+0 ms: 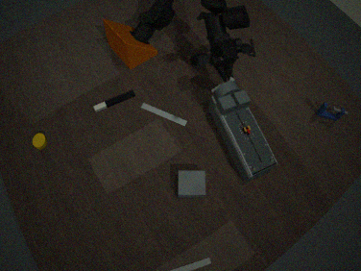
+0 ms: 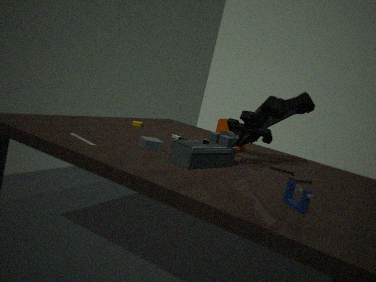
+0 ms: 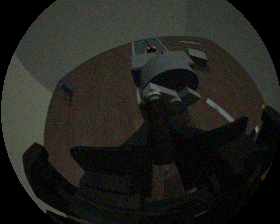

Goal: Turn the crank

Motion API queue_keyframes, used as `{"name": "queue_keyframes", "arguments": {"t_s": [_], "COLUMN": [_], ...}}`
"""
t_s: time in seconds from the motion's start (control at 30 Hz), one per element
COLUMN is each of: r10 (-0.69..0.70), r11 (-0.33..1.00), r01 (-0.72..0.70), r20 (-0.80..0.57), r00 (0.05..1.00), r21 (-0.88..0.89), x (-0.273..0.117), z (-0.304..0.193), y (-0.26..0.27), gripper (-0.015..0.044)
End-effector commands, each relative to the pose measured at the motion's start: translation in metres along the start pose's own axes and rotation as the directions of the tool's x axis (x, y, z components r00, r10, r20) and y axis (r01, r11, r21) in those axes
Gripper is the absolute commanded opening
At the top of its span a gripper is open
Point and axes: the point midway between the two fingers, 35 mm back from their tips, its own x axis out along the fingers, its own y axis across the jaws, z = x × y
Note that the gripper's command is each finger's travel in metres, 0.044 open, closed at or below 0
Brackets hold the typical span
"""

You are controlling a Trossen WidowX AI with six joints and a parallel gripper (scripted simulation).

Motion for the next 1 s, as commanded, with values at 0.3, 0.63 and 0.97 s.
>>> {"name": "queue_keyframes", "arguments": {"t_s": [0.3, 0.63, 0.97], "r10": [-0.005, -0.005, -0.005], "r11": [1.000, 1.000, 1.000], "r01": [0.005, 0.005, 0.005], "r20": [0.009, 0.009, 0.009], "r00": [1.000, 1.000, 1.000], "r21": [0.003, 0.003, 0.003], "x": [-0.010, -0.011, -0.010], "z": [0.009, 0.010, 0.009], "y": [-0.016, -0.026, -0.031], "gripper": [0.0000, 0.0000, 0.0000]}}
